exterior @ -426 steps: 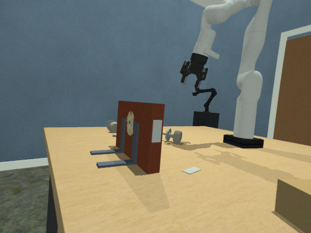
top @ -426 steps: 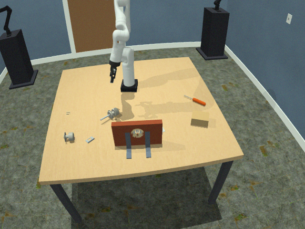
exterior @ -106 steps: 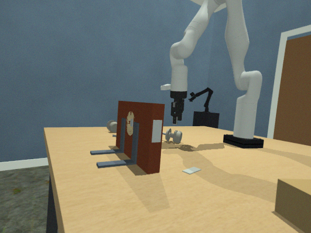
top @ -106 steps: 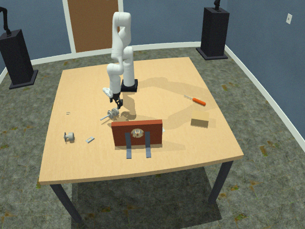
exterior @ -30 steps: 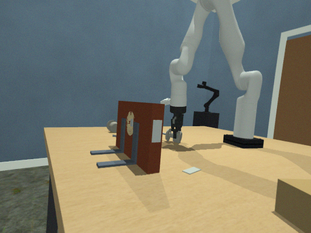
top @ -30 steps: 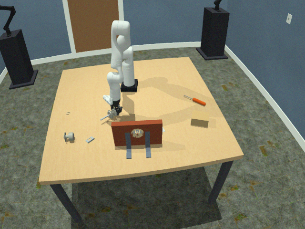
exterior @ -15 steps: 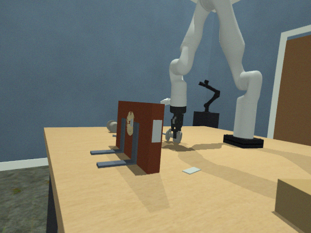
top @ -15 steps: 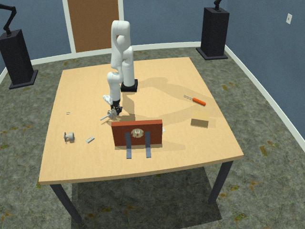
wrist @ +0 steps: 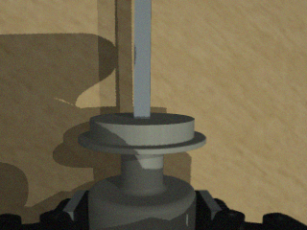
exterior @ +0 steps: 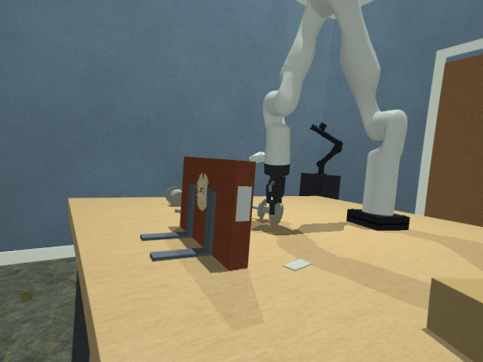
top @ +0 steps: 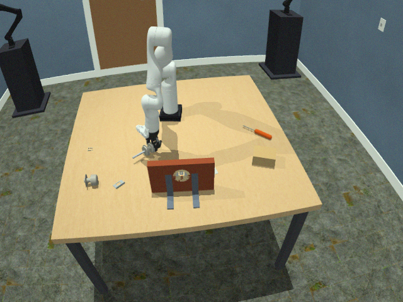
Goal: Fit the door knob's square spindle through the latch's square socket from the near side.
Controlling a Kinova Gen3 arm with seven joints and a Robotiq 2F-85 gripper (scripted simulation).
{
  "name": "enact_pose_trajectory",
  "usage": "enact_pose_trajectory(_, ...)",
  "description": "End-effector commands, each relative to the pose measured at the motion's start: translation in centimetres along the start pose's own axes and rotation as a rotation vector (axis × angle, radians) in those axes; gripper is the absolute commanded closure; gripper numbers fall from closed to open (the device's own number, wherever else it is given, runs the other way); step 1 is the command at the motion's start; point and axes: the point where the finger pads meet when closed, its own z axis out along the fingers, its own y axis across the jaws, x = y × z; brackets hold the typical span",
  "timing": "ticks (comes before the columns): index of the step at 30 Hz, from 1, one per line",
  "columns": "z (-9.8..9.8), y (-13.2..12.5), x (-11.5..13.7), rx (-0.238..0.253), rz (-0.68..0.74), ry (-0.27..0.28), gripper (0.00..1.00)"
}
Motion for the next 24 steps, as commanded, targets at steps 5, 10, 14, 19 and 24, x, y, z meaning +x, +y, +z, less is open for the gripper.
enact_pose_trajectory(5,-1.3,0.1,0.2,0.005,0.001,0.005,0.37)
enact_pose_trajectory(10,-2.6,0.3,0.2,0.005,0.001,0.005,0.37)
enact_pose_trajectory(14,-3.2,0.4,0.1,0.005,0.001,0.005,0.37)
enact_pose_trajectory(19,-3.3,0.4,0.1,0.005,0.001,0.005,0.37)
enact_pose_trajectory(24,-3.4,0.5,0.1,0.005,0.001,0.005,0.37)
